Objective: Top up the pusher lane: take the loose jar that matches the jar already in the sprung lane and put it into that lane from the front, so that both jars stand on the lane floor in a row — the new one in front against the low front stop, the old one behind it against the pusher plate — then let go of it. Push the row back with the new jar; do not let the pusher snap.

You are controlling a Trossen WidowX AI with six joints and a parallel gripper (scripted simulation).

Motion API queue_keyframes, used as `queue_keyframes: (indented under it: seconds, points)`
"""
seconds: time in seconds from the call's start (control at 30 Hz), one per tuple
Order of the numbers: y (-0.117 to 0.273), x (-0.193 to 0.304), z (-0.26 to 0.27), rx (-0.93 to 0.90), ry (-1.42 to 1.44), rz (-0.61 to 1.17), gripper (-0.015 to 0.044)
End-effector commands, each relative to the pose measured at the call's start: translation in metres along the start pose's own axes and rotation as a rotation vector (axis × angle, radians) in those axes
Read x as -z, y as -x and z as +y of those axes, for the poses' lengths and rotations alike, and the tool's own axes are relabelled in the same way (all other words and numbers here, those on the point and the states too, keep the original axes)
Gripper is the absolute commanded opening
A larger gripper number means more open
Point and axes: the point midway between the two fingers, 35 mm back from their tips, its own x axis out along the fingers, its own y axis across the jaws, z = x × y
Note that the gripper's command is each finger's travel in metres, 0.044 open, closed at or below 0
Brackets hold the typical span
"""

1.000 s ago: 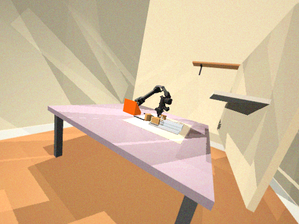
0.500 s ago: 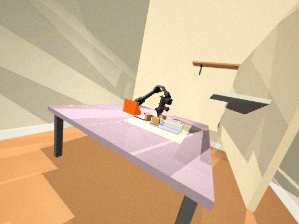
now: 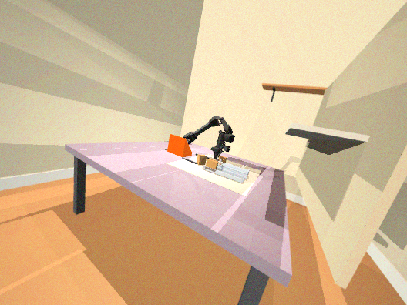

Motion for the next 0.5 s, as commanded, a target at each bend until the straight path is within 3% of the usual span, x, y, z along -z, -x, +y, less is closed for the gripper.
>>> queue_keyframes:
  seconds: [0.0, 0.47]
  points:
    - [0.0027, -0.0083, 0.0016, -0.003, 0.016, -0.026, 0.0000]
    - [0.0003, -0.0091, 0.0016, -0.003, 0.016, -0.026, 0.0000]
